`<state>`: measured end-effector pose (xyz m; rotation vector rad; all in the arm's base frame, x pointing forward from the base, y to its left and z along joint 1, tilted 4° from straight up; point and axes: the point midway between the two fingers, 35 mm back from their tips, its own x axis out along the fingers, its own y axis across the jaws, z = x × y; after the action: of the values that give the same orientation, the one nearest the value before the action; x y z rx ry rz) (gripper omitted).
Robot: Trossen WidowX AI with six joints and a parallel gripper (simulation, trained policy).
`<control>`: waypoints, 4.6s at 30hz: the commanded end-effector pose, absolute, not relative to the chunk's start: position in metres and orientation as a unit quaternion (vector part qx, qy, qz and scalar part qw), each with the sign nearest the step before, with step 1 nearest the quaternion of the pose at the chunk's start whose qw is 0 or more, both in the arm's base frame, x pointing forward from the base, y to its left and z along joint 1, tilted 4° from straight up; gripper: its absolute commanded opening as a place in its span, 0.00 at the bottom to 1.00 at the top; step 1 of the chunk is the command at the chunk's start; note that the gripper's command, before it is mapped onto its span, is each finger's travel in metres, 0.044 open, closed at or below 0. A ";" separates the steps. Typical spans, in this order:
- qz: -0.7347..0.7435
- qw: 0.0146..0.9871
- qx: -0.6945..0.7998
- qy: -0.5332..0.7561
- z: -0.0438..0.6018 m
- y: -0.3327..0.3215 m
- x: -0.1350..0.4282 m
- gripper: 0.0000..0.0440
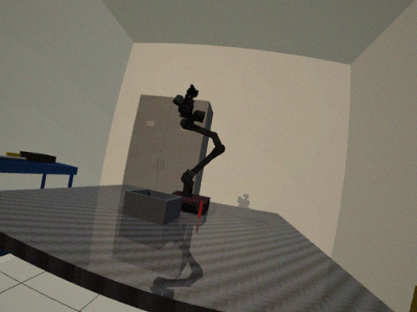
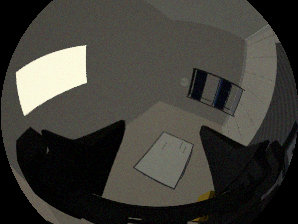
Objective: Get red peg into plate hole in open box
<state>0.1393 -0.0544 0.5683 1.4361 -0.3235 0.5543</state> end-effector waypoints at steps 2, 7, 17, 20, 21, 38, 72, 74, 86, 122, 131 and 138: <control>0.252 0.701 0.651 -0.148 0.570 -0.059 0.141 0.98; 0.276 0.670 0.670 -0.162 0.580 -0.076 0.150 1.00; 0.270 0.563 0.755 -0.199 0.571 -0.131 0.202 1.00; 0.244 0.534 0.783 -0.202 0.558 -0.145 0.226 1.00; 0.234 0.526 0.793 -0.202 0.553 -0.148 0.234 1.00; -0.025 0.477 0.873 -0.097 0.417 -0.135 0.356 1.00; -0.323 0.611 0.640 0.336 0.220 0.036 0.322 1.00; -0.329 0.618 0.616 0.361 0.213 0.044 0.313 1.00; -0.344 0.643 0.463 0.503 0.176 0.084 0.256 1.00; -0.315 0.658 0.193 0.656 0.047 0.128 0.179 1.00; -0.307 0.670 0.188 0.649 0.010 0.126 0.181 0.97; -0.312 0.663 0.178 0.656 -0.010 0.121 0.176 0.60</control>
<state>0.1785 0.1244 -0.0011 0.4214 1.4738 -0.6942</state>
